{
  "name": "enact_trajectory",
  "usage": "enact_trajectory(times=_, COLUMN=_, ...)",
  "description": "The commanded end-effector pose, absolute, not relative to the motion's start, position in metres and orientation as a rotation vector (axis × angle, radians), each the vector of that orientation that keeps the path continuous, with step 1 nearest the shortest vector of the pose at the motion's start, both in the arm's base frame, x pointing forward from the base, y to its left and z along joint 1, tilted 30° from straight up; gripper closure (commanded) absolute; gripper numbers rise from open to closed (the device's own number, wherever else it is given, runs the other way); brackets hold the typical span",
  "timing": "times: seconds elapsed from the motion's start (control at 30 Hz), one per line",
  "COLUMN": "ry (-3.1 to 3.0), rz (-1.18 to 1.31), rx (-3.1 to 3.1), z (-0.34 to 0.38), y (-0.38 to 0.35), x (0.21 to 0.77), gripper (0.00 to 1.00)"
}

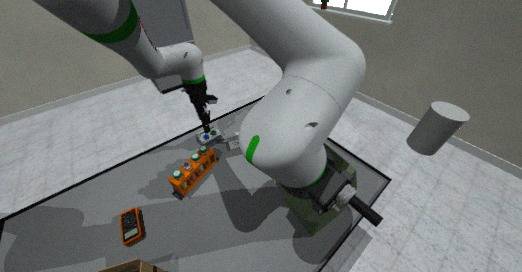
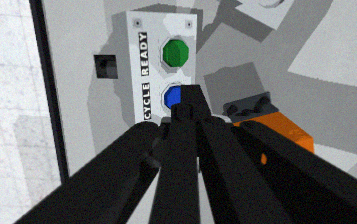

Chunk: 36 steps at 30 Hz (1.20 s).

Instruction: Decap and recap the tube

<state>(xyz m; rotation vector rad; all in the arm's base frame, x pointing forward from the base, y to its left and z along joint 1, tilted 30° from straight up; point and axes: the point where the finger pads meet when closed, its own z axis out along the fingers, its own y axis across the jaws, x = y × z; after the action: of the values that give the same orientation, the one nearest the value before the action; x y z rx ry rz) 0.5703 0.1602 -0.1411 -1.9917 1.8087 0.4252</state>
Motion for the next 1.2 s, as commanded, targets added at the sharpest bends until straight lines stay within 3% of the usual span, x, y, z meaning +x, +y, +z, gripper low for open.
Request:
enact_trajectory(times=0.0, ry=1.815, rz=0.426, rx=-1.995, z=-0.138, y=0.172, x=0.58, gripper=0.9)
enact_trajectory(times=1.17, ry=1.815, rz=0.426, rx=-1.995, z=-0.157, y=0.182, x=0.581, gripper=0.9)
